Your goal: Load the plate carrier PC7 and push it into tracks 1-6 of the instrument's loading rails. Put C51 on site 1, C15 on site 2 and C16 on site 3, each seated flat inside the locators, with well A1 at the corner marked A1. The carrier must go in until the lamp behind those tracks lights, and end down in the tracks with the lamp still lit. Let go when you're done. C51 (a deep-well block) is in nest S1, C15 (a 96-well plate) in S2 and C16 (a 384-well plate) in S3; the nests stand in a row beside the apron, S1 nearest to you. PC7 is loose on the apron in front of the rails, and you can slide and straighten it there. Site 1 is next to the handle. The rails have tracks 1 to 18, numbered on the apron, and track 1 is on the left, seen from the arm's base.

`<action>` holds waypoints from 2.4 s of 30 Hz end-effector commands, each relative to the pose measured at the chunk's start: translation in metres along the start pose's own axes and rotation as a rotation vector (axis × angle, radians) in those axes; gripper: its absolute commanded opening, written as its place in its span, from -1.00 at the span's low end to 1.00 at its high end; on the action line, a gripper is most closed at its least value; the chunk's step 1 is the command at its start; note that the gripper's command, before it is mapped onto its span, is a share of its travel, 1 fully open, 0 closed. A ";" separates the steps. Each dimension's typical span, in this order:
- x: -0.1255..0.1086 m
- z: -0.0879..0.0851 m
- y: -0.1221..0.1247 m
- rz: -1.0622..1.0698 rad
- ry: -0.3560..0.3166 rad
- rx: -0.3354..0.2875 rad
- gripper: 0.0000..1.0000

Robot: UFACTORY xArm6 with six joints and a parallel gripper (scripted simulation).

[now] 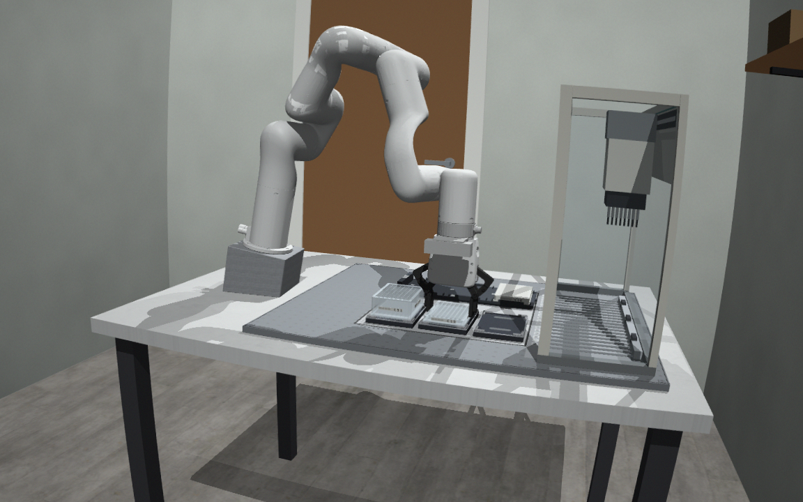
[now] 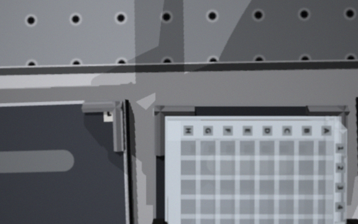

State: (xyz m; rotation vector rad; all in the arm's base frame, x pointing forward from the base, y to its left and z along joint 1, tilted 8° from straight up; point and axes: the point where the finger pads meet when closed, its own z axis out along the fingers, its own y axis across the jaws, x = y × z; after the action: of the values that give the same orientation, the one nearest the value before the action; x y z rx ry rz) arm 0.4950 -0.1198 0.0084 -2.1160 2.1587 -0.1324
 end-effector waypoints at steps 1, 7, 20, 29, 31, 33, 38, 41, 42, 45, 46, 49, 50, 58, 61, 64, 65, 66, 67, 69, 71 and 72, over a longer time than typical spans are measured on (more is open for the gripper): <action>0.000 -0.001 -0.002 0.000 0.001 0.004 -1.00; 0.000 -0.001 -0.002 0.000 0.001 0.004 -1.00; 0.000 -0.001 -0.002 0.000 0.001 0.004 -1.00; 0.000 -0.001 -0.002 0.000 0.001 0.004 -1.00; 0.000 -0.002 -0.002 0.000 0.001 0.004 -1.00; 0.000 -0.004 -0.002 0.000 0.001 0.004 -1.00; 0.000 -0.005 -0.002 0.000 0.001 0.004 -1.00; 0.000 -0.007 -0.002 0.000 0.001 0.004 -1.00; 0.000 -0.008 -0.002 0.000 0.001 0.004 -1.00; 0.000 -0.010 -0.002 0.000 0.001 0.004 -1.00; 0.000 -0.011 -0.002 0.000 0.001 0.004 -1.00; 0.000 -0.013 -0.002 0.000 0.001 0.004 -1.00; 0.000 -0.014 -0.002 0.000 0.001 0.004 -1.00; 0.000 -0.018 -0.002 0.000 0.001 0.004 -1.00; 0.000 -0.020 -0.002 0.000 0.001 0.004 -1.00; 0.000 -0.022 -0.002 0.000 0.001 0.004 -1.00; 0.000 -0.022 -0.002 0.000 0.001 0.004 -1.00; 0.000 -0.022 -0.002 0.000 0.001 0.004 -1.00; 0.000 -0.022 -0.002 0.000 0.001 0.004 -1.00; 0.000 -0.022 -0.002 0.000 0.001 0.004 -1.00; 0.000 -0.022 -0.002 0.000 0.001 0.004 -1.00; 0.000 -0.022 -0.002 0.000 0.001 0.004 -1.00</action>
State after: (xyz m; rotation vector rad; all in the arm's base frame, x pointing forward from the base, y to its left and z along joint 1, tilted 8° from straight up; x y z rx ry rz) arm 0.4922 -0.1202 0.0281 -2.1160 2.1586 -0.1325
